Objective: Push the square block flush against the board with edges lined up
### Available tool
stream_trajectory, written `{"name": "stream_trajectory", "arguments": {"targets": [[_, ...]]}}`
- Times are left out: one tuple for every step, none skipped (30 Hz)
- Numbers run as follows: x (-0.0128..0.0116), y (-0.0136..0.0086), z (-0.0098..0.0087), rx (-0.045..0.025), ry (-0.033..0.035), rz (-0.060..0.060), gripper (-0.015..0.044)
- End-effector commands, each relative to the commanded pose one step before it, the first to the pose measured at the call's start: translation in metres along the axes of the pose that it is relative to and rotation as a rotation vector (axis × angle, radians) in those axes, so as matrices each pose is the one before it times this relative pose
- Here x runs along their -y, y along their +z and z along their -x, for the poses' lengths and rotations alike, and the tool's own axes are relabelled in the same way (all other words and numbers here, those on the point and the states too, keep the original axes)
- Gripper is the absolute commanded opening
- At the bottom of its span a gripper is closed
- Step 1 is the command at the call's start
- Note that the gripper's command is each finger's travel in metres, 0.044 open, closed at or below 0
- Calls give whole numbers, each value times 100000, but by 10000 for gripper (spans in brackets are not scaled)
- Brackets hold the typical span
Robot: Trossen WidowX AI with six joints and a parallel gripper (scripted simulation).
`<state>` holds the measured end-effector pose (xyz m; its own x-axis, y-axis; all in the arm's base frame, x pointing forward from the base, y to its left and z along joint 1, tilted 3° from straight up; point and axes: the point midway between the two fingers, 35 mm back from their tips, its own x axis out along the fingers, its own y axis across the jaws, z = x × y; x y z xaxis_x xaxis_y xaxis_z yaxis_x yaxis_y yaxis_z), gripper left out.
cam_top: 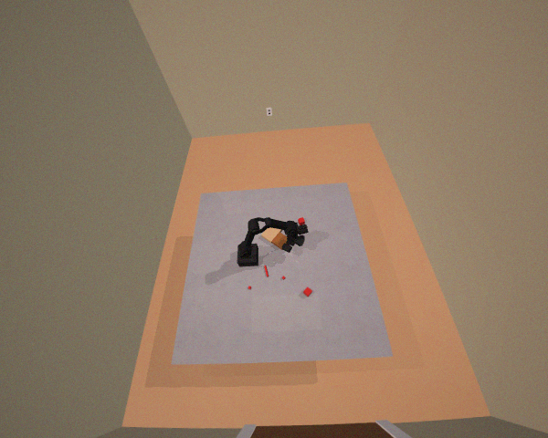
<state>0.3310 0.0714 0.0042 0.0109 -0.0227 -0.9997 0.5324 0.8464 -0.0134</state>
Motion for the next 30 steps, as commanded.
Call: {"name": "stream_trajectory", "arguments": {"targets": [[-1196, -989, 117, 13, 218, 14615, 0], [-282, -202, 8, -59, 9, 3485, 0], [-287, -196, 8, -59, 10, 3485, 0], [-292, -189, 8, -58, 11, 3485, 0], [-296, -181, 8, -58, 11, 3485, 0], [-301, -174, 8, -58, 12, 3485, 0], [-305, -167, 7, -57, 13, 3485, 0], [-309, -159, 7, -57, 13, 3485, 0], [-313, -152, 7, -57, 14, 3485, 0], [-317, -144, 7, -57, 15, 3485, 0], [-321, -136, 7, -56, 15, 3485, 0], [-324, -129, 7, -56, 16, 3485, 0], [-327, -121, 7, -56, 17, 3485, 0], [-330, -113, 6, -55, 17, 3485, 0], [-333, -104, 6, -55, 18, 3485, 0], [-336, -96, 6, -55, 18, 3485, 0], [-338, -88, 6, -54, 19, 3485, 0], [-341, -80, 6, -54, 20, 3485, 0], [-343, -71, 6, -54, 20, 3485, 0], [-344, -63, 6, -54, 21, 3485, 0], [-346, -55, 6, -53, 22, 3485, 0], [-347, -46, 5, -53, 22, 3485, 0], [-349, -38, 5, -53, 23, 3485, 0], [-350, -29, 5, -53, 23, 3485, 0], [-350, -20, 5, -52, 24, 3485, 0], [-351, -12, 5, -52, 25, 3485, 0], [-351, -3, 5, -52, 25, 3485, 0], [-352, 6, 5, -52, 26, 3485, 0], [-352, 14, 4, -51, 27, 3485, 0], [-351, 23, 4, -51, 27, 3485, 0]]}}
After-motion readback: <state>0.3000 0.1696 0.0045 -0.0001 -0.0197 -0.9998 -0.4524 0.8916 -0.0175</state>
